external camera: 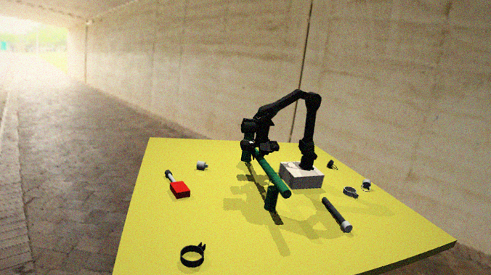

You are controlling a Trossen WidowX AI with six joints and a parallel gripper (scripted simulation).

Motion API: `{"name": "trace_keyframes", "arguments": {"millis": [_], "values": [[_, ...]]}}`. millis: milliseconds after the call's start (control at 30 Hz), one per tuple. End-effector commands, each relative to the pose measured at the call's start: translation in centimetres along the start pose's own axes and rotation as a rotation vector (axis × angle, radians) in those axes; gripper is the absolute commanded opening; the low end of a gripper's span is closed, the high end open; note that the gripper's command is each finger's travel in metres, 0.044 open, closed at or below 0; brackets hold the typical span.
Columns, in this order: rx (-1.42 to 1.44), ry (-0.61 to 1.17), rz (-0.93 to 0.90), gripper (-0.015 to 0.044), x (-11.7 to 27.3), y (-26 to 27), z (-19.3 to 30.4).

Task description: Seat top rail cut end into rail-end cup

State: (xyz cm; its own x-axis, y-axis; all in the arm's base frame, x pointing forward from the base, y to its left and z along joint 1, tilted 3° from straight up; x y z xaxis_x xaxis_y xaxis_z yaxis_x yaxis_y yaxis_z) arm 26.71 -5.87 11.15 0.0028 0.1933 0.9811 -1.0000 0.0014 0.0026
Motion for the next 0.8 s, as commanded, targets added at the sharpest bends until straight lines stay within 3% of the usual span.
{"name": "trace_keyframes", "arguments": {"millis": [0,767], "values": [[0.000,0.003,-0.001,0.0000,0.08,0.01,0.02],[0.000,0.013,-0.003,0.0000,0.37,0.03,0.12]]}}
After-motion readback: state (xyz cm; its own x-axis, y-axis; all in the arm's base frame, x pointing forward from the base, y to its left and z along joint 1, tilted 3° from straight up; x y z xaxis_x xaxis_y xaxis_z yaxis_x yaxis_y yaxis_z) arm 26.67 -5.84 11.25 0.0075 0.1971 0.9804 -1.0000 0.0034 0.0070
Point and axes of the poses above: the point midway between the two fingers, 35 mm back from their tips, its own x axis back along the fingers, its own y axis across the jaws, z = x × y, the point moved 4 cm from there along x, back along the fingers, and after that the axes turned 10 degrees about x, right-handed, at the moved point
